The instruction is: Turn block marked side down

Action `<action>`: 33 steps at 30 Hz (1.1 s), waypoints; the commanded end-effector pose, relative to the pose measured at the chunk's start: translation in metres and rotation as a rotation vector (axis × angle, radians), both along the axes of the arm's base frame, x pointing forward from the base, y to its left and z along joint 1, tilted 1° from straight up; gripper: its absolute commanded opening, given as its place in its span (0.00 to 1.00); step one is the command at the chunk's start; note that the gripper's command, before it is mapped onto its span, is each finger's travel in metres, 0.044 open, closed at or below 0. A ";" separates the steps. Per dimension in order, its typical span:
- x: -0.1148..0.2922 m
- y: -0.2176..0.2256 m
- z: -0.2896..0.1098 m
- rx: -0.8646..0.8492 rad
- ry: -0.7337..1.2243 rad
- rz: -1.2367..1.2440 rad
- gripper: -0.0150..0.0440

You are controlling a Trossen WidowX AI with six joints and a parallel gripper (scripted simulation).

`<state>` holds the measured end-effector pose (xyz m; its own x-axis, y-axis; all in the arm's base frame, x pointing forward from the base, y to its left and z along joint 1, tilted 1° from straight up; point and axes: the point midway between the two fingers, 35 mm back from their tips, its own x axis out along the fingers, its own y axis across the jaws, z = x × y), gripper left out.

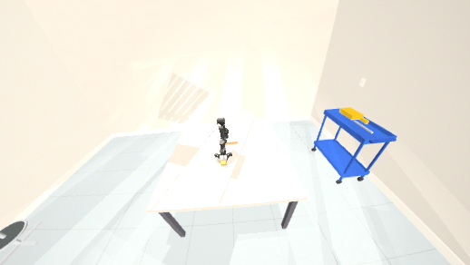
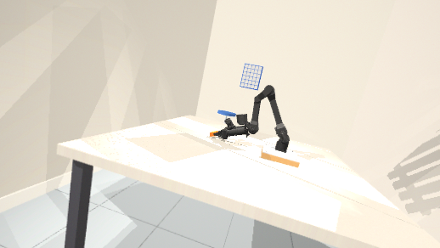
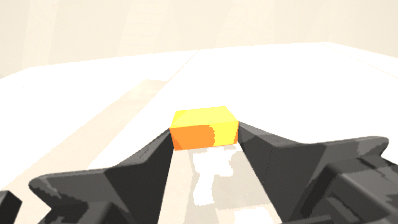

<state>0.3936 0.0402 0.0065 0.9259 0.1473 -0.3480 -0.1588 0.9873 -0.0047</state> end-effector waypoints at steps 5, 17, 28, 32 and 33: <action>-0.003 0.000 -0.001 0.007 0.003 0.003 0.25; -0.003 0.000 -0.001 0.007 0.003 0.003 0.61; -0.003 0.000 -0.001 0.007 0.003 0.003 1.00; -0.003 0.000 -0.001 0.007 0.003 0.003 1.00; -0.003 0.000 -0.001 0.007 0.003 0.003 1.00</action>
<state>0.3917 0.0401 0.0060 0.9264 0.1475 -0.3465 -0.1589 0.9873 -0.0044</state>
